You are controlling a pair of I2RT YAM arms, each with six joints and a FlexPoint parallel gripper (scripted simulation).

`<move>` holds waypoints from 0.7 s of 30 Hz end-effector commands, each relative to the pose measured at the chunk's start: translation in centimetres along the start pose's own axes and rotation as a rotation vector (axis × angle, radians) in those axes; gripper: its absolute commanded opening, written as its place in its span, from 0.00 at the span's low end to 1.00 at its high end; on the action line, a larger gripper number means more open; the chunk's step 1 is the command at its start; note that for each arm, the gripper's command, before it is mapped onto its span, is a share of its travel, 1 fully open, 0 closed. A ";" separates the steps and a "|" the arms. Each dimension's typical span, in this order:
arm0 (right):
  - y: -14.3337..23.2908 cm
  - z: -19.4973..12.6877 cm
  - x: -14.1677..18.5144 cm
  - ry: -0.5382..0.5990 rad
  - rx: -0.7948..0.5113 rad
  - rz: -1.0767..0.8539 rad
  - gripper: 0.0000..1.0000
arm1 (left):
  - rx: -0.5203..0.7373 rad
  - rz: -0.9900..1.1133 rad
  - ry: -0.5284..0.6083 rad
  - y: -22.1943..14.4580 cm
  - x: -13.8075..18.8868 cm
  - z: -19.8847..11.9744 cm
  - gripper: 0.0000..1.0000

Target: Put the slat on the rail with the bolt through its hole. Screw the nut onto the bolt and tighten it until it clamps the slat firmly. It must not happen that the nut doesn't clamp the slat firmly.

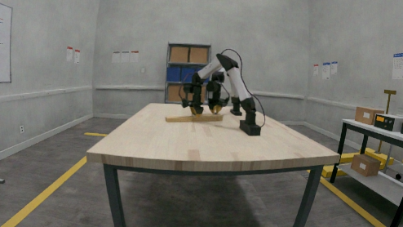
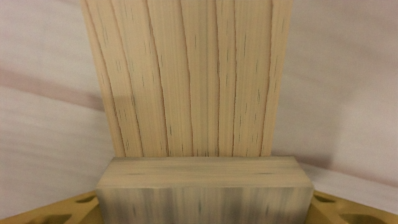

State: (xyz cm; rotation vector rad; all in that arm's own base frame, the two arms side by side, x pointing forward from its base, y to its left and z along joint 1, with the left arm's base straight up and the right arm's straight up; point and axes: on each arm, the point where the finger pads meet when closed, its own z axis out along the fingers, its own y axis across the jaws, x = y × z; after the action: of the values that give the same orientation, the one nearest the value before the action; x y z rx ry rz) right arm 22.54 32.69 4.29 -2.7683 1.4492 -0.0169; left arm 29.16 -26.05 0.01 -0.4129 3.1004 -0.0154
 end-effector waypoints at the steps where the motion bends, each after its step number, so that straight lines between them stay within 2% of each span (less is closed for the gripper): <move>1: 0.2 1.0 -0.1 -0.005 -0.011 -0.010 0.36 | 0.017 0.000 -0.008 -0.4 -0.1 -0.5 0.67; 19: 0.2 1.4 -0.1 -0.005 -0.011 -0.010 0.36 | 0.017 0.000 -0.008 -0.4 -0.1 -0.5 0.67; 21: 0.0 0.6 -0.1 -0.007 0.004 -0.006 0.33 | 0.017 0.000 -0.008 -0.4 -0.1 -0.5 0.67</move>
State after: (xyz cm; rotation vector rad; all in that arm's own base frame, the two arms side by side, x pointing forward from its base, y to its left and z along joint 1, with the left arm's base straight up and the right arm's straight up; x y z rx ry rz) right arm 22.53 32.67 3.96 -2.7660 1.4479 -0.0171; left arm 29.16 -26.05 0.01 -0.4129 3.1004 -0.0154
